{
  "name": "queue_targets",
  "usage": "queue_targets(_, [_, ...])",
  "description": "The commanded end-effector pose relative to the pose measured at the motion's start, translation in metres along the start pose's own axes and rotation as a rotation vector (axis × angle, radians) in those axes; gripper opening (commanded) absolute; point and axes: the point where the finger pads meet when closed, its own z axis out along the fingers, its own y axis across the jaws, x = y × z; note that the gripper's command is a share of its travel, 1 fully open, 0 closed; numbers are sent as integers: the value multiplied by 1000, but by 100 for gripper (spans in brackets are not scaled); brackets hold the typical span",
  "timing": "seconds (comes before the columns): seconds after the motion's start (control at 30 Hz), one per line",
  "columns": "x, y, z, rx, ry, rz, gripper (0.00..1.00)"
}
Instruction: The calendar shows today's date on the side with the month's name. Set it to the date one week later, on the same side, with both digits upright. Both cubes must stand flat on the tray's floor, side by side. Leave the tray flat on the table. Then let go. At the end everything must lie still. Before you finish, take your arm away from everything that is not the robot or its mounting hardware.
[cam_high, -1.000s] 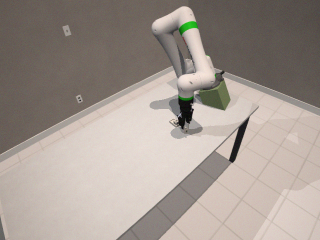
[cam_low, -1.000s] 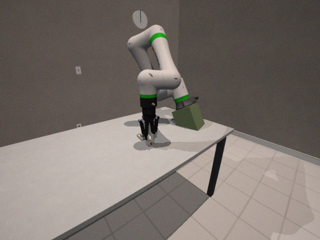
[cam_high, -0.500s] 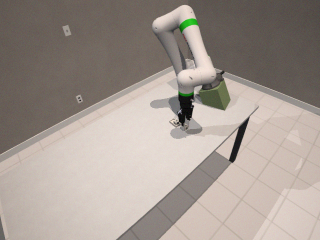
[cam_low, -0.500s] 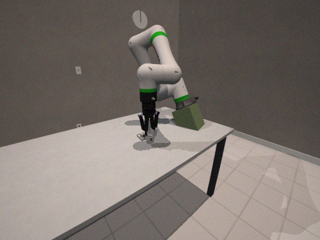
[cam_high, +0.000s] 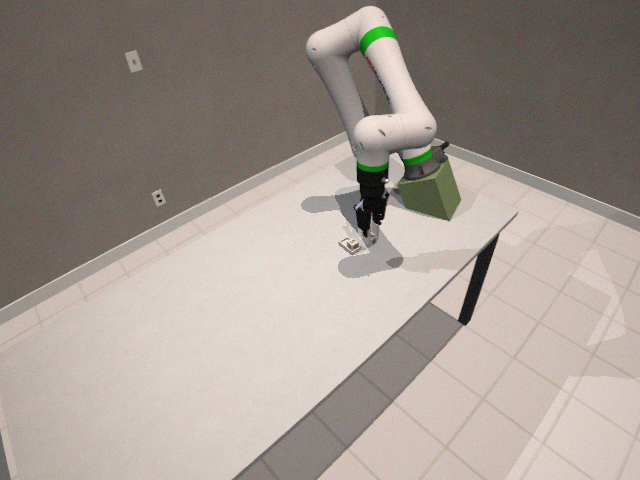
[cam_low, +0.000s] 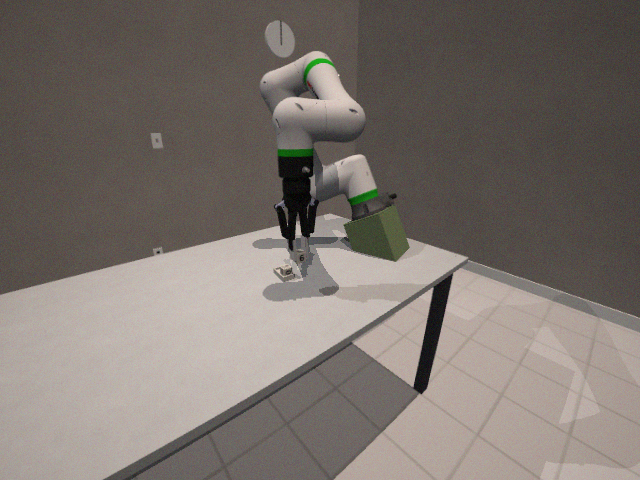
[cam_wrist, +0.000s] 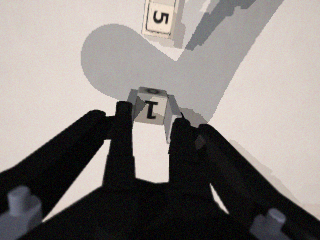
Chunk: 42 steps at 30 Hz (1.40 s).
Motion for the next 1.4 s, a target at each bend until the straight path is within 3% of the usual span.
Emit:
queue_targets(0.0, [0, 0, -1, 0, 0, 0, 17])
queue_targets(0.17, [1, 0, -1, 0, 0, 0, 17])
queue_targets(0.27, [51, -4, -7, 0, -1, -1, 17])
queue_targets(0.3, [51, -4, -7, 0, -1, -1, 17])
queue_targets(0.33, [78, -4, -9, 0, -1, -2, 17])
queue_targets(0.4, [78, -4, -9, 0, -1, -2, 17])
queue_targets(0.43, [101, -2, -10, 0, -1, -2, 17])
queue_targets(0.5, [101, -2, -10, 0, -1, -2, 17])
queue_targets(0.57, [126, 1, -11, 1, 1, -2, 17])
queue_targets(1.1, [128, 1, -11, 1, 1, -2, 17])
queue_targets(1.37, [128, 1, 2, 0, 0, -2, 17])
